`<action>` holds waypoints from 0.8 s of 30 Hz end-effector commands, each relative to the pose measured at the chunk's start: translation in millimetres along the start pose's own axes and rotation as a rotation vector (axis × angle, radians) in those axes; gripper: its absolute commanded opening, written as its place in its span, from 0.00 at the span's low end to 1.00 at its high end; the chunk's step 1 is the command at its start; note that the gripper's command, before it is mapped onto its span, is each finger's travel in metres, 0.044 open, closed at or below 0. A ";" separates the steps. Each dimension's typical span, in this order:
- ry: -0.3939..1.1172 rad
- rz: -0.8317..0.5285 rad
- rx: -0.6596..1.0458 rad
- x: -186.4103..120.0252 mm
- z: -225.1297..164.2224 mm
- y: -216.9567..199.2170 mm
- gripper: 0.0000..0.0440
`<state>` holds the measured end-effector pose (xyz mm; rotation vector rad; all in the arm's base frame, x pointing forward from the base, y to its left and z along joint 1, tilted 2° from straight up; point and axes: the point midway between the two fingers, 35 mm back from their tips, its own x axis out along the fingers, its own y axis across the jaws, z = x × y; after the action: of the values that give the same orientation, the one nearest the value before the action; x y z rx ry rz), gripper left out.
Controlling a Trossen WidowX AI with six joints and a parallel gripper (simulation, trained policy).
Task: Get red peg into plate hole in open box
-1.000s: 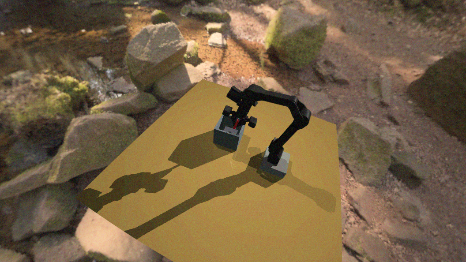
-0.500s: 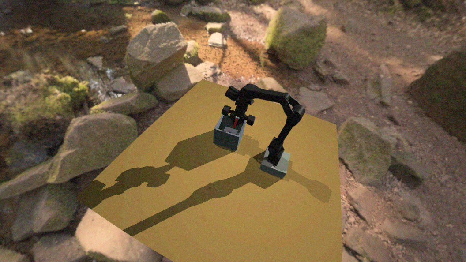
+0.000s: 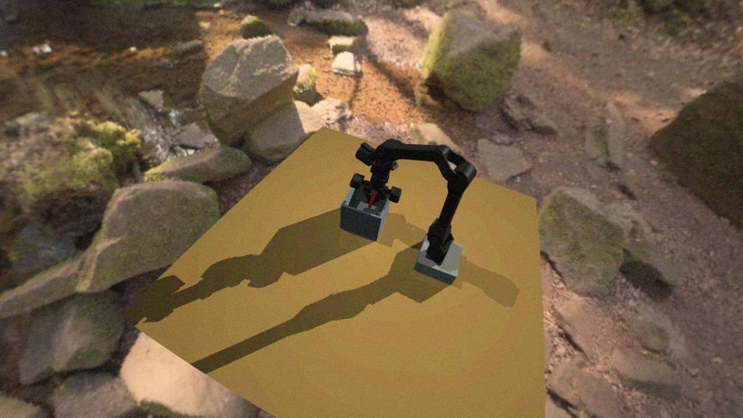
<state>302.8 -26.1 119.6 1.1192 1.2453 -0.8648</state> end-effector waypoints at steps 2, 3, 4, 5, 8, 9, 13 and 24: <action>0.024 -0.010 -0.015 16.7 1.8 2.8 0.00; 0.026 -0.009 -0.019 19.0 2.3 3.7 0.00; 0.027 -0.008 -0.023 21.4 2.7 4.4 0.00; 0.029 -0.009 -0.027 24.1 3.1 4.9 0.00; 0.036 -0.012 -0.041 32.4 3.7 6.3 0.00; 0.037 -0.013 -0.046 35.0 3.9 6.7 0.00; 0.042 -0.017 -0.065 45.5 4.9 8.4 0.00; 0.035 -0.061 -0.105 65.0 7.9 5.3 0.11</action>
<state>321.2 -26.9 67.4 1.0428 1.3174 -0.8119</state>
